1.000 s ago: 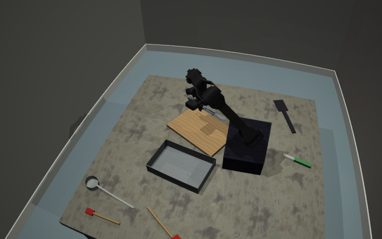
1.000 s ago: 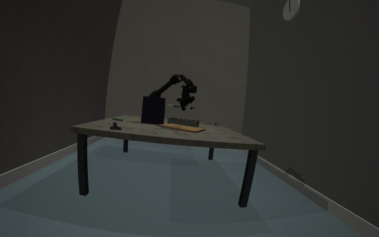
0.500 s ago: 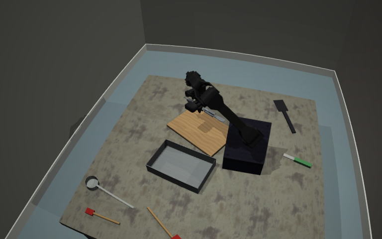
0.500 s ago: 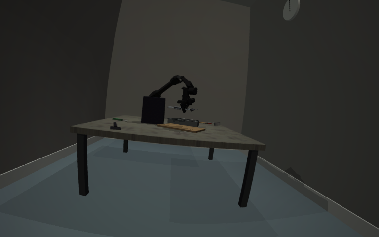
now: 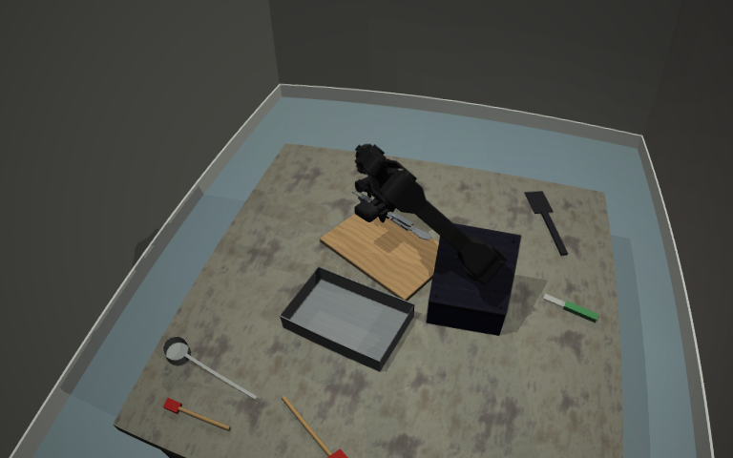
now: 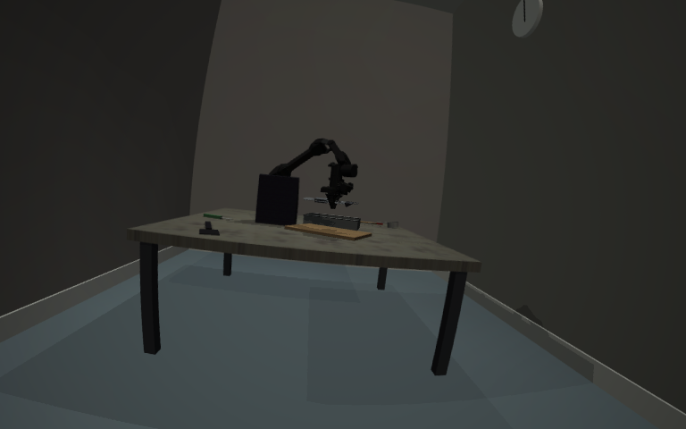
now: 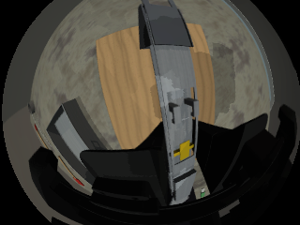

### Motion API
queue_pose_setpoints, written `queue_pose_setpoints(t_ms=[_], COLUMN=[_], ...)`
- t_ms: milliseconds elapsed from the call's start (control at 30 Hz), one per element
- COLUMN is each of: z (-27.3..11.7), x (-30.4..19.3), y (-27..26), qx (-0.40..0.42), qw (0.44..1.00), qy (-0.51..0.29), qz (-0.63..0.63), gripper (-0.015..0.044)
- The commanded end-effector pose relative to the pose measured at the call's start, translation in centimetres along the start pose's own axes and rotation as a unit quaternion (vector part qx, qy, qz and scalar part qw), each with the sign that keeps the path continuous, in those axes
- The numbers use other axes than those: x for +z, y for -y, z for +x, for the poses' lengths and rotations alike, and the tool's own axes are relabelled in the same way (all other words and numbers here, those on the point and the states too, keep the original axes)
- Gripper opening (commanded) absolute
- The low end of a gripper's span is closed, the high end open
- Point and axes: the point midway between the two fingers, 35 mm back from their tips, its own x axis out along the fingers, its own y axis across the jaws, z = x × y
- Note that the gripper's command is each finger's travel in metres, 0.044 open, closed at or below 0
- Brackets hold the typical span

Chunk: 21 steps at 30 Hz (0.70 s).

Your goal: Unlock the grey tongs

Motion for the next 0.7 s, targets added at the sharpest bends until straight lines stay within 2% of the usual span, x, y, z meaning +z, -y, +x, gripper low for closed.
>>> queue_pose_setpoints(t_ms=[0, 667], z=[0.9, 4.2], x=[-0.1, -0.3], y=[-0.1, -0.1], qx=[0.003, 0.004], qw=[1.0, 1.0], qy=[-0.001, -0.002], qz=[0.004, 0.004], gripper=[-0.015, -0.015])
